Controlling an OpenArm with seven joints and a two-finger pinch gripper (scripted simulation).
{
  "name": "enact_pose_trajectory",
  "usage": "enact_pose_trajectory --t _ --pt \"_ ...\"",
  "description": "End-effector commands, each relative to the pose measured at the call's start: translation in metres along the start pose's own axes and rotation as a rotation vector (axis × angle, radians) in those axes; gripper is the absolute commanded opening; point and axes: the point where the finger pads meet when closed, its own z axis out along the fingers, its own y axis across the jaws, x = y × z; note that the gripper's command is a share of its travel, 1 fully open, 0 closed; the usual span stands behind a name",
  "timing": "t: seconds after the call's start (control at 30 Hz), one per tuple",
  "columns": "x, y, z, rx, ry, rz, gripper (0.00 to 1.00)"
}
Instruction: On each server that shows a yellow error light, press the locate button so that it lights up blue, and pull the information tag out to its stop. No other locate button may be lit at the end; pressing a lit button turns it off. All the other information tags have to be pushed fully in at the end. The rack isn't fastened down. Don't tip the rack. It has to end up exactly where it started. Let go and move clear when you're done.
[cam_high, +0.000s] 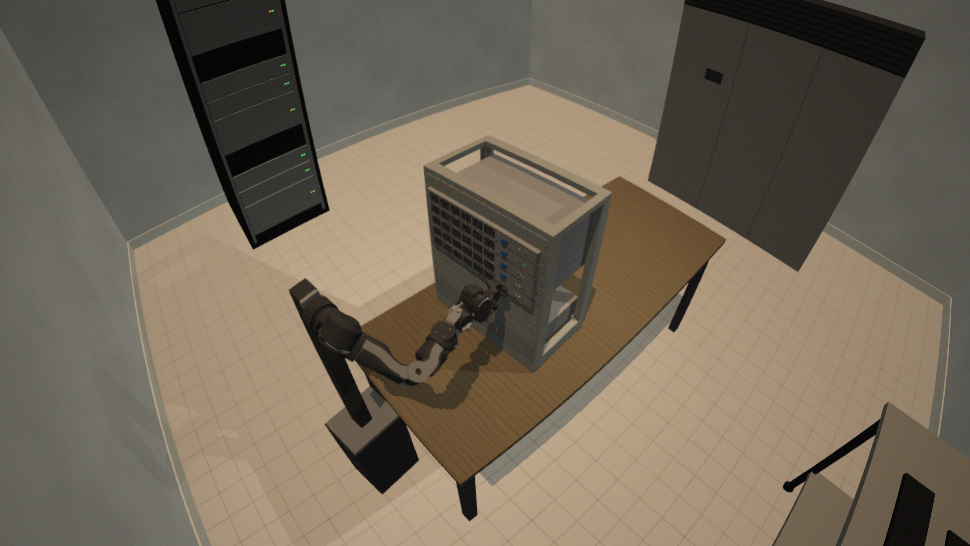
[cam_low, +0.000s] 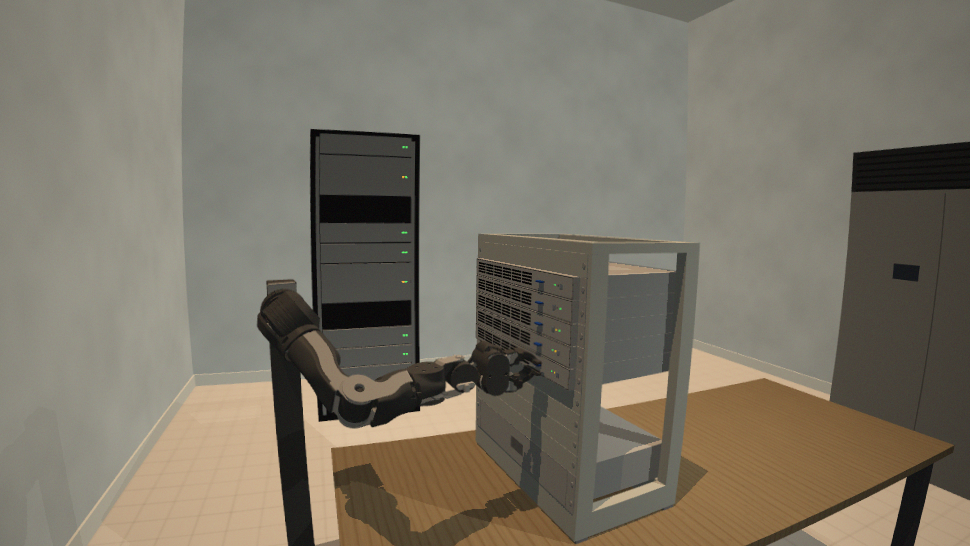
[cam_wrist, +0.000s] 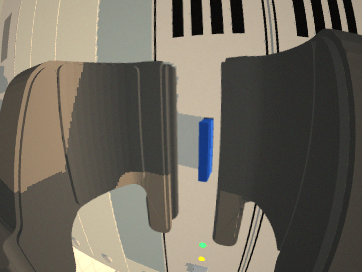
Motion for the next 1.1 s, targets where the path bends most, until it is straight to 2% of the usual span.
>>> enact_pose_trajectory --t 0.0,1.07 --pt "0.0000 0.0006 0.0004 0.002 0.002 0.000 0.10" --pt "-0.0003 0.0013 0.0082 0.002 0.002 0.000 0.10"
